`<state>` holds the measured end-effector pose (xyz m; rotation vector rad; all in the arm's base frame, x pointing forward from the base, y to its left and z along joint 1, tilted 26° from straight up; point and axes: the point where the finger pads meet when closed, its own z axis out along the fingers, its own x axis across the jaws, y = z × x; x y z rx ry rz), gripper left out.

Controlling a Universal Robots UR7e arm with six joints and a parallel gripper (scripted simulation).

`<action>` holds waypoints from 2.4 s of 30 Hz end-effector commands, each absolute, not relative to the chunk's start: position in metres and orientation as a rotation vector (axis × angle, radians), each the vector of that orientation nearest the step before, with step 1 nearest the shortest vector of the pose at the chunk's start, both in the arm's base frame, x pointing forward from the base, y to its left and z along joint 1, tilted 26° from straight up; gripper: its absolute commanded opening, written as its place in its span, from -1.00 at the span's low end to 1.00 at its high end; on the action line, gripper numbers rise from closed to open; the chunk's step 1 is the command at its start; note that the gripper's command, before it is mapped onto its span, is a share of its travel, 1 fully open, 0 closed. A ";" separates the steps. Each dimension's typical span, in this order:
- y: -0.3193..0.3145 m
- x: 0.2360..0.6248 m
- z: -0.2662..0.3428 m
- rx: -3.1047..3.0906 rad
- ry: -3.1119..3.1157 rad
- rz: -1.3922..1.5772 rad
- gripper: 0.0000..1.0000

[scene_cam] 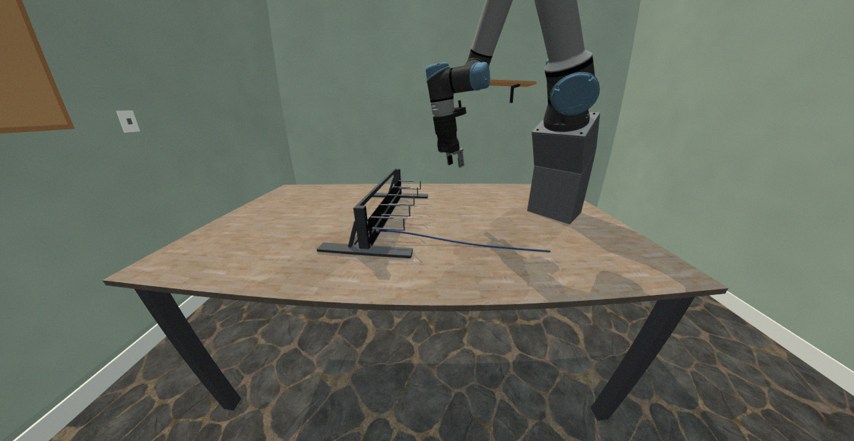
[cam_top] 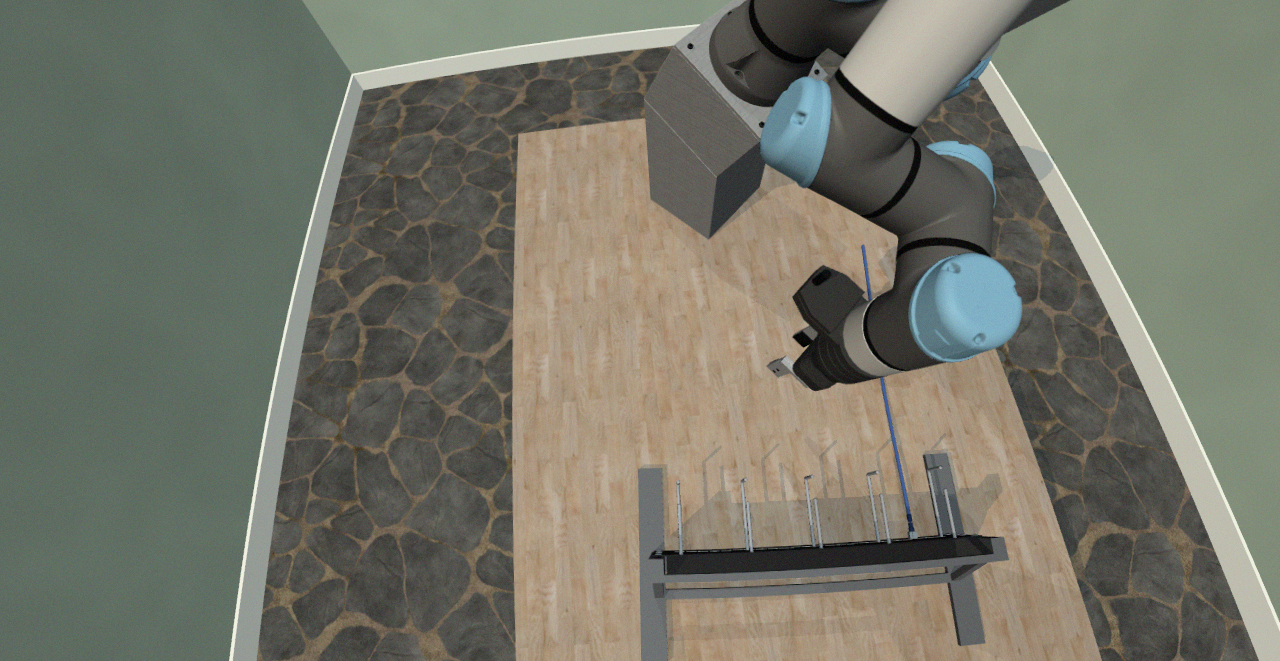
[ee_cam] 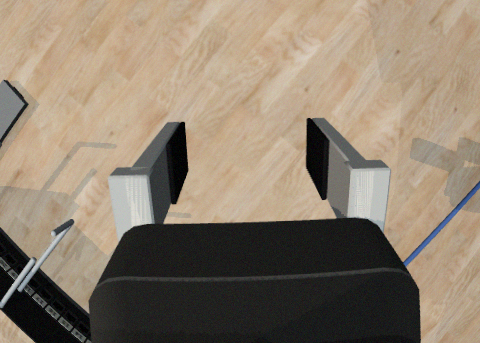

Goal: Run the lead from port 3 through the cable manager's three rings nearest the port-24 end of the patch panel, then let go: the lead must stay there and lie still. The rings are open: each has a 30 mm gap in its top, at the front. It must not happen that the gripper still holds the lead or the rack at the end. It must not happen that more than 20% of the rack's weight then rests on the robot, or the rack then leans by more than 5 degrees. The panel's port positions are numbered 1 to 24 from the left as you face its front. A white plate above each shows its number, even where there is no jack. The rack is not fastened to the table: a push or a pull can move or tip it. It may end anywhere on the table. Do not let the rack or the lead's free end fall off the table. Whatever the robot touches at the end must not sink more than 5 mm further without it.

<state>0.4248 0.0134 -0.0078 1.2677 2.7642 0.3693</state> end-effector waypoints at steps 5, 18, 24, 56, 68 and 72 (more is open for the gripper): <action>0.026 0.417 -0.041 0.923 2.805 0.445 1.00; 0.043 0.403 -0.062 0.615 2.804 0.490 1.00; 0.050 0.397 -0.067 0.503 2.794 0.501 1.00; 0.056 0.392 -0.069 0.395 2.777 0.505 -1.00; 0.056 0.392 -0.069 0.395 2.777 0.506 -1.00; 0.056 0.392 -0.069 0.395 2.777 0.506 -1.00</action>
